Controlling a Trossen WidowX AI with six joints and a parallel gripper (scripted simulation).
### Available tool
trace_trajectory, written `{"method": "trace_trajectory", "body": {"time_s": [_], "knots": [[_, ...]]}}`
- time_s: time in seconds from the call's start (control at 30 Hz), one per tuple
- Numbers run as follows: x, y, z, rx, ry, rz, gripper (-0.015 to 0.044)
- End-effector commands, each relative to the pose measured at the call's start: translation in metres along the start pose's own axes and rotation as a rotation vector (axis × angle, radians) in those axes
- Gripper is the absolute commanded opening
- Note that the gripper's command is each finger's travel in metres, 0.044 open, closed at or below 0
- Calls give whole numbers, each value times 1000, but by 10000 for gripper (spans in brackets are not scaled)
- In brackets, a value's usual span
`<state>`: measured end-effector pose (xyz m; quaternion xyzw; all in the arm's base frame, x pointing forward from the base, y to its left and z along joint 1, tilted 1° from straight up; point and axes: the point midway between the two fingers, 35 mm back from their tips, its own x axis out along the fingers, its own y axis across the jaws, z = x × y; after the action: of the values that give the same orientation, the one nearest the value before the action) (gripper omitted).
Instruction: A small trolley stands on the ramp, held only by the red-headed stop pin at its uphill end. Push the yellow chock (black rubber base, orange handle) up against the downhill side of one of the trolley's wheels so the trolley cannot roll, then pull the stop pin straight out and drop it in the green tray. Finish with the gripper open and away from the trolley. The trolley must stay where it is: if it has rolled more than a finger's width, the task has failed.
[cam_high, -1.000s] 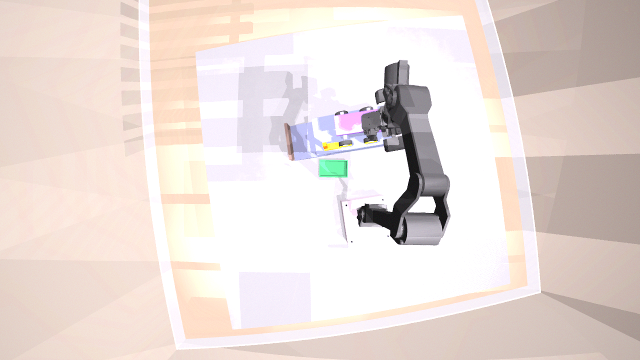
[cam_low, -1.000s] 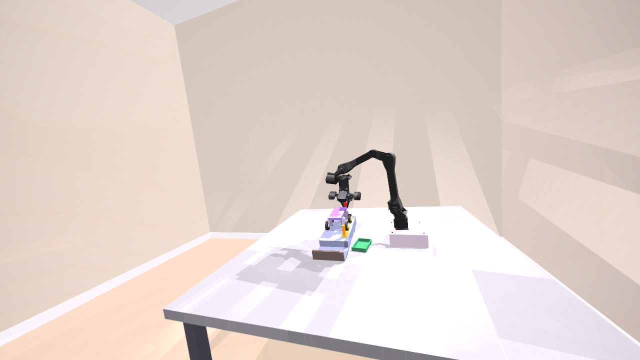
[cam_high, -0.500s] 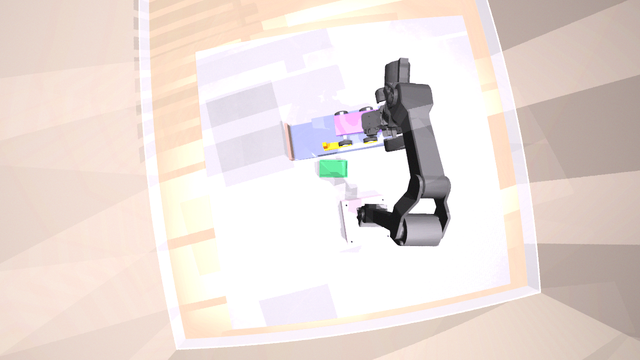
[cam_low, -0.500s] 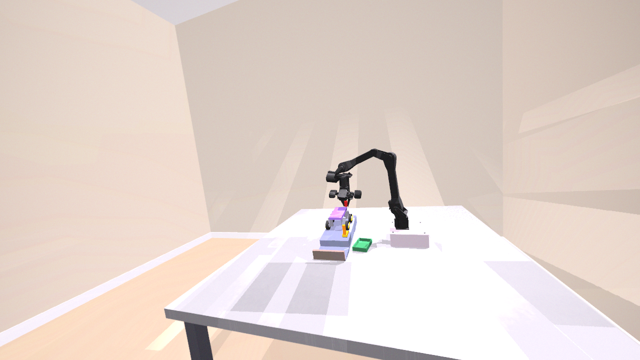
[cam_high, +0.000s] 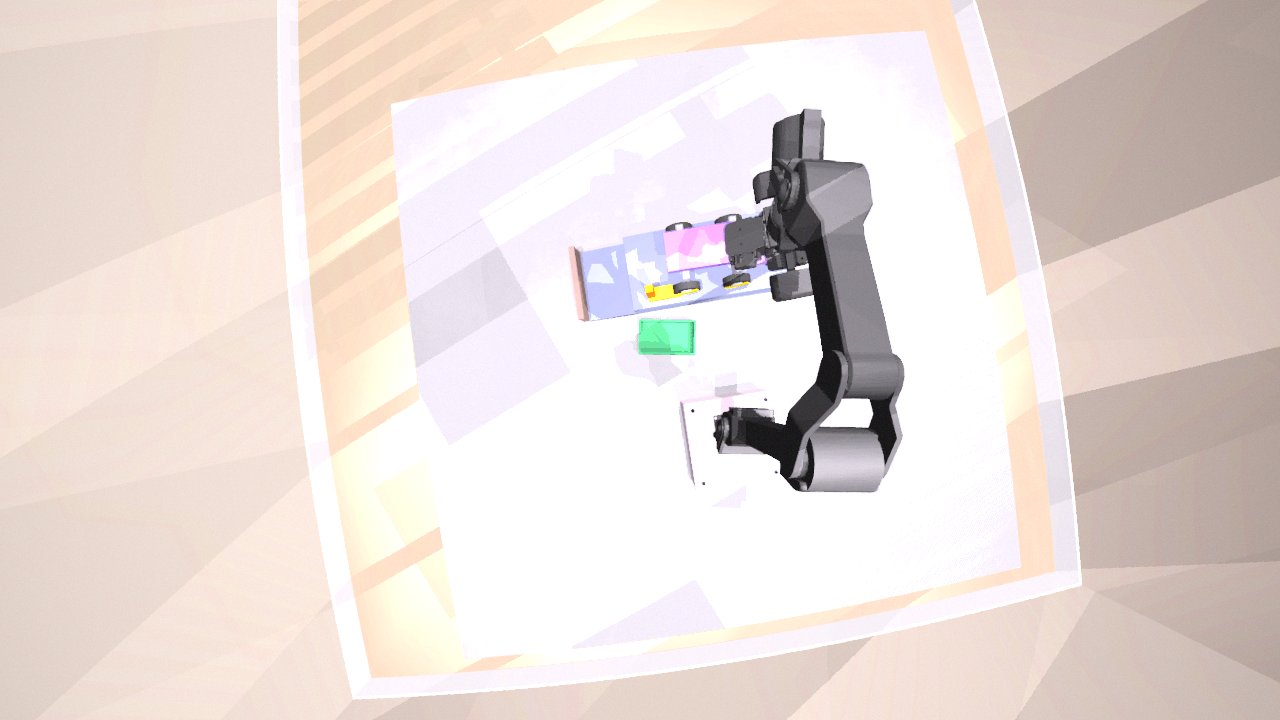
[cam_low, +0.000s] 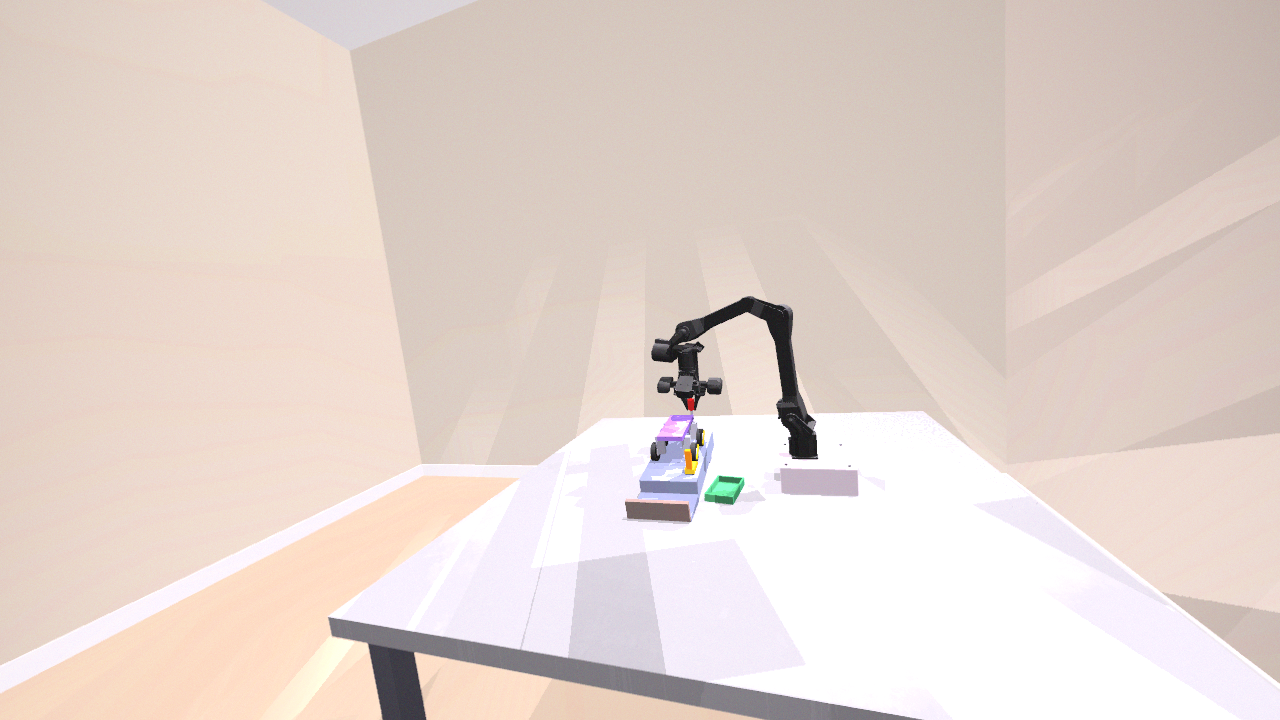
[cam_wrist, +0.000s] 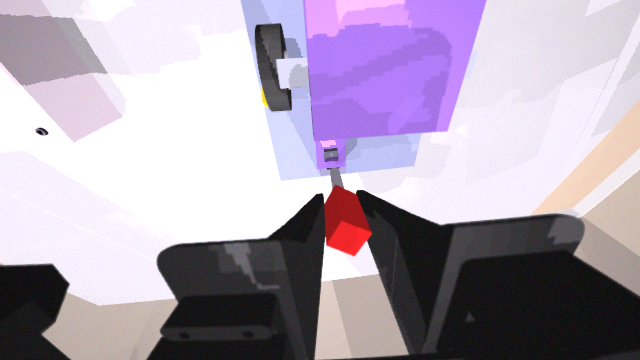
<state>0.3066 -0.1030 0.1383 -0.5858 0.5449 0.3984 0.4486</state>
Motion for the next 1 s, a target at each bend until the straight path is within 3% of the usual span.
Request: {"method": "trace_trajectory", "body": {"time_s": [0.0, 0.77, 0.97], "knots": [[-4, -2, -3, 3, 6, -3, 0], [0, -1, -34, 3, 9, -3, 0], [0, 19, -32, 2, 8, -1, 0]]}}
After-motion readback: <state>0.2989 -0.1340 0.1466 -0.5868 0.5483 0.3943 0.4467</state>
